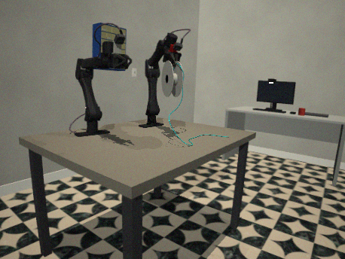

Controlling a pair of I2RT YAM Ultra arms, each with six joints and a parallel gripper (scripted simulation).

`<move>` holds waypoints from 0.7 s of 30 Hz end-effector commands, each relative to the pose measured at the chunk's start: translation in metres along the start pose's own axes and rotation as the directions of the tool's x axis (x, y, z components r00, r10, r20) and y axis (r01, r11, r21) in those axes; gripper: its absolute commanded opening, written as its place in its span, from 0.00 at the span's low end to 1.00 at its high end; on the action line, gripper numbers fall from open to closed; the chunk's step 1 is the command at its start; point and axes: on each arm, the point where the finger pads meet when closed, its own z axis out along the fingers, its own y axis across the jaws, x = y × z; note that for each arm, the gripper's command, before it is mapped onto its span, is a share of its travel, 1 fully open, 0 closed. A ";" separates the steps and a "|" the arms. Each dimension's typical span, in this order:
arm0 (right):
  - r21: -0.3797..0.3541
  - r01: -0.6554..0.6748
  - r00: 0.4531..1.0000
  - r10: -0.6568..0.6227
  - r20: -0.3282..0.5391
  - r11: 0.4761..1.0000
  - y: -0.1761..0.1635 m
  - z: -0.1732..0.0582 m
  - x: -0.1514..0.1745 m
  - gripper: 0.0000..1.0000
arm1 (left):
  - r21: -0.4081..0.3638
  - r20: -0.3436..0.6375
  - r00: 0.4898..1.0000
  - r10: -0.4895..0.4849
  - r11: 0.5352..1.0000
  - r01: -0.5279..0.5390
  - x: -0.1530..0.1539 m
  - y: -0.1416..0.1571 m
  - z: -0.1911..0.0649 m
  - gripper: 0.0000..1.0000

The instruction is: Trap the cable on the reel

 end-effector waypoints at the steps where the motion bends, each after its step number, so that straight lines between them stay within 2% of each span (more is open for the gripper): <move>1: 0.014 0.007 1.000 -0.007 0.014 1.000 -0.005 -0.006 -0.004 0.30 | -0.060 0.068 0.997 -0.033 0.997 0.038 -0.025 0.003 -0.016 0.00; 10: 0.014 0.007 1.000 -0.007 0.014 1.000 -0.005 -0.006 -0.004 0.30 | -0.127 0.068 0.995 -0.074 0.988 0.082 -0.035 0.002 -0.025 0.00; 21: 0.014 0.007 1.000 -0.007 0.014 1.000 -0.005 -0.006 -0.004 0.30 | -0.172 0.074 0.992 -0.101 0.979 0.113 -0.043 0.002 -0.032 0.00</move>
